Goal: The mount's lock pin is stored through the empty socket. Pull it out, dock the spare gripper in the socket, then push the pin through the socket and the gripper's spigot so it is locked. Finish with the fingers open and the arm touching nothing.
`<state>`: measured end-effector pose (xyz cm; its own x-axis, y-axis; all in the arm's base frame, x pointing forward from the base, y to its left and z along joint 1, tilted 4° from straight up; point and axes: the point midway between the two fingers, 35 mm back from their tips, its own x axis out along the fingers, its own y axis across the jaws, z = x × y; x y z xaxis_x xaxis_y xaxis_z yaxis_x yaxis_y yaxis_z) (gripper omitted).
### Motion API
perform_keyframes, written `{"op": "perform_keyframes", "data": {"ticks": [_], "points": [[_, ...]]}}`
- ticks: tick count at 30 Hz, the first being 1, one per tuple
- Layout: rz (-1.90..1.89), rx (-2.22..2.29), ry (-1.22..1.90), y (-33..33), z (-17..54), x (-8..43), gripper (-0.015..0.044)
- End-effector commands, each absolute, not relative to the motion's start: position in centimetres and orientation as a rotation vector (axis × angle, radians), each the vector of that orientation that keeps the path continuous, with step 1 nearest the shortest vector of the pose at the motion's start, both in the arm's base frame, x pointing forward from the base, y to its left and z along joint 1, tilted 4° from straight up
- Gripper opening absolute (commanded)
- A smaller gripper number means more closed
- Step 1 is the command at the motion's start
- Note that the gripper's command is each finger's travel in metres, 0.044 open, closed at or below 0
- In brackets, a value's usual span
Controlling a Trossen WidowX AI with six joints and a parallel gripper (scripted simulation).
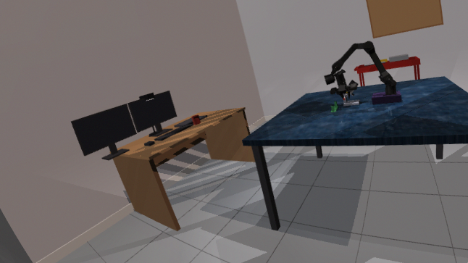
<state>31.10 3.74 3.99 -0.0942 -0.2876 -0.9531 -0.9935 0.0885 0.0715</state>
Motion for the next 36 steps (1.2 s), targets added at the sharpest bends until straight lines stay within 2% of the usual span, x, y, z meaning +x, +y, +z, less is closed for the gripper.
{"op": "perform_keyframes", "data": {"ticks": [1, 36], "points": [[1.058, -1.322, 1.524, 3.8, 4.0, 31.1, 0.0200], [1.070, -1.338, 1.534, 8.1, 9.4, 31.2, 0.0200]]}}
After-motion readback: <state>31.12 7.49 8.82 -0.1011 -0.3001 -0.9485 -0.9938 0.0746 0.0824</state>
